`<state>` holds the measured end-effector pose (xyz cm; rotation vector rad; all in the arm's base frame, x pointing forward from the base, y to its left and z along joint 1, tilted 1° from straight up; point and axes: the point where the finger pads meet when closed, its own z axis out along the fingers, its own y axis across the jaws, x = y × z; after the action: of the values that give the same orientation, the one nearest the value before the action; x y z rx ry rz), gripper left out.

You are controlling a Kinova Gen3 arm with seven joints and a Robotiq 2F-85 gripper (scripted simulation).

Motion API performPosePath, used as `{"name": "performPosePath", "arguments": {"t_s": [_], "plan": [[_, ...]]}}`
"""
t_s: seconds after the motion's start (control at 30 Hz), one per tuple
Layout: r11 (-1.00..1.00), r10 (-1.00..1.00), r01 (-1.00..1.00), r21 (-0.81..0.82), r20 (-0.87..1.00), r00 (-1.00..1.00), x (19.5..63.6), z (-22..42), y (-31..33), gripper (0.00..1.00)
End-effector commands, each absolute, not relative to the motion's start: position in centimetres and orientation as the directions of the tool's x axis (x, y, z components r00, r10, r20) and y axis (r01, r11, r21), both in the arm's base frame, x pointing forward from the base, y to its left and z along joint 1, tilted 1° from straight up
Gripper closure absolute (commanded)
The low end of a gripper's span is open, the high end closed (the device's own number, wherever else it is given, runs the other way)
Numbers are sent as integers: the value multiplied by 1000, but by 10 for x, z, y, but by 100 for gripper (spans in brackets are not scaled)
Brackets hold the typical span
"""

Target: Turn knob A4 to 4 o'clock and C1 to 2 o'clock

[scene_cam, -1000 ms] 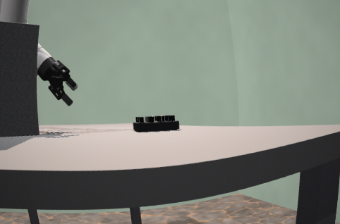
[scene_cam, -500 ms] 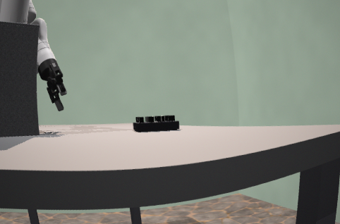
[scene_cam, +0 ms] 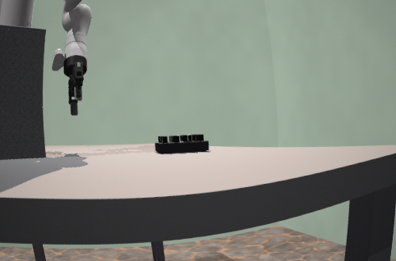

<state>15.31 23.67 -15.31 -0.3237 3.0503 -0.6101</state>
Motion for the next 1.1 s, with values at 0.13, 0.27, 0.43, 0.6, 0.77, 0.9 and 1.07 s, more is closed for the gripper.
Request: {"name": "performPosePath", "arguments": {"t_s": [0.13, 0.27, 0.43, 0.6, 0.77, 0.9, 1.07], "plan": [[953, -110, -138, -270, 113, -987, 197, -116, 261, 0], [967, -98, -129, -222, 144, -985, 222, -94, 264, 0], [979, -89, -117, -166, 166, -982, 255, -67, 263, 0], [984, -86, -111, -141, 171, -981, 272, -53, 259, 0], [984, -86, -111, -141, 171, -981, 272, -53, 259, 0], [985, -85, -108, -132, 172, -981, 278, -48, 257, 0], [987, -84, -106, -124, 173, -981, 283, -43, 256, 0]]}}
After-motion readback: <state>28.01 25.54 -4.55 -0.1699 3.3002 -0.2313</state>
